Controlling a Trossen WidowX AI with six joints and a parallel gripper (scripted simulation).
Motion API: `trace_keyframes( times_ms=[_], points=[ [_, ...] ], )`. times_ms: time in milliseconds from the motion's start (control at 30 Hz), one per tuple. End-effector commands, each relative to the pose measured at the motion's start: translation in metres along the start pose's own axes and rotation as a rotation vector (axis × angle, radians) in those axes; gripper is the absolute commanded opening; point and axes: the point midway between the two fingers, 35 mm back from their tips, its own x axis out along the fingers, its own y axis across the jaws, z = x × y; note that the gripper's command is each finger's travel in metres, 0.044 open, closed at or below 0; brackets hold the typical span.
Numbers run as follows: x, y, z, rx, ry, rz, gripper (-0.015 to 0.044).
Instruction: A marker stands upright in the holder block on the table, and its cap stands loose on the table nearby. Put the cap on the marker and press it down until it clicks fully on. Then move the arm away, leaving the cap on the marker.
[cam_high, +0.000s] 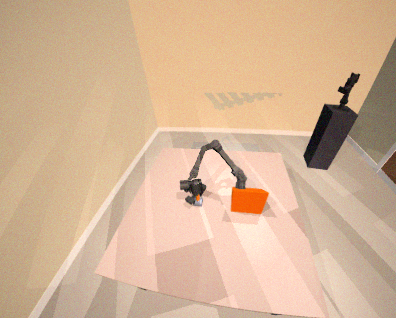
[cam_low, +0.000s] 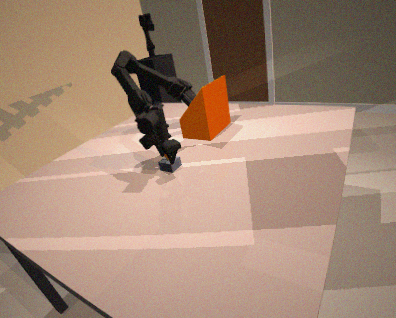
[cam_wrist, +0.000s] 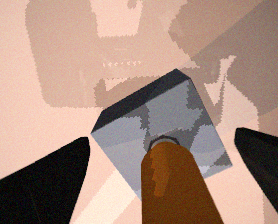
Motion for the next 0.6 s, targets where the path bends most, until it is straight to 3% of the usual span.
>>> trace_keyframes(
  times_ms=[0,100,267,467,567],
  points=[
    [-0.026,0.003,0.002,0.004,-0.003,0.006,0.0440],
    [-0.072,0.002,0.001,0.003,-0.003,0.008,0.0440],
    [-0.075,0.002,0.001,0.003,-0.003,0.008,0.0440],
    [-0.095,0.000,-0.007,-0.449,0.007,0.005,0.0282],
    [-0.096,0.000,-0.007,-0.468,0.008,0.005,0.0204]
  ],
)
